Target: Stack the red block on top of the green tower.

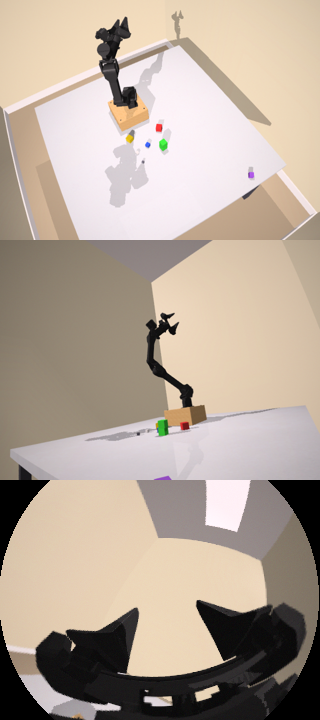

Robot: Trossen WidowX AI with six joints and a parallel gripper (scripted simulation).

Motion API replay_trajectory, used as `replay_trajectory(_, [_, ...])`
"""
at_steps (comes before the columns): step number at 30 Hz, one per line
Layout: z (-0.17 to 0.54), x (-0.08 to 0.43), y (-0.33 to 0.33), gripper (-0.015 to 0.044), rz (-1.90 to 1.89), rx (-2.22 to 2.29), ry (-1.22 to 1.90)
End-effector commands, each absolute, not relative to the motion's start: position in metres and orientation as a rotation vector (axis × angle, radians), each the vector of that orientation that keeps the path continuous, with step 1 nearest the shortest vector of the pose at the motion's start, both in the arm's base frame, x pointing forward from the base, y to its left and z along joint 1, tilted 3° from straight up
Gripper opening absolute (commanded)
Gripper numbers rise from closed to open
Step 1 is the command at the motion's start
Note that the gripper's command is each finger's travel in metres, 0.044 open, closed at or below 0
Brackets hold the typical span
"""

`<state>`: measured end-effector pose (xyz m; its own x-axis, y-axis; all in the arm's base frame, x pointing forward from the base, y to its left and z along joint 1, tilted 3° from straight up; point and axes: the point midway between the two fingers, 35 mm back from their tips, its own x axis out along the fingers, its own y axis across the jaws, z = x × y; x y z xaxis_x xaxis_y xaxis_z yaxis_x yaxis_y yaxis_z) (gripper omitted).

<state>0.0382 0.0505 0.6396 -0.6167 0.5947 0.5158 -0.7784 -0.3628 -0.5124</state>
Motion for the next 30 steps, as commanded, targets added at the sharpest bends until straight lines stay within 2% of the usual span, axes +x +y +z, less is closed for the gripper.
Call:
replay_trajectory(1, [0.639, 0.037, 0.051, 0.0426, 2.046, 0.301, -0.942])
replay_trajectory(2, [0.638, 0.033, 0.051, 0.044, 2.046, 0.289, -0.935])
replay_trajectory(17, [0.587, -0.058, 0.111, 0.044, 2.002, -0.049, -0.641])
replay_trajectory(30, [0.531, -0.076, 0.186, 0.044, 1.855, -0.235, -0.352])
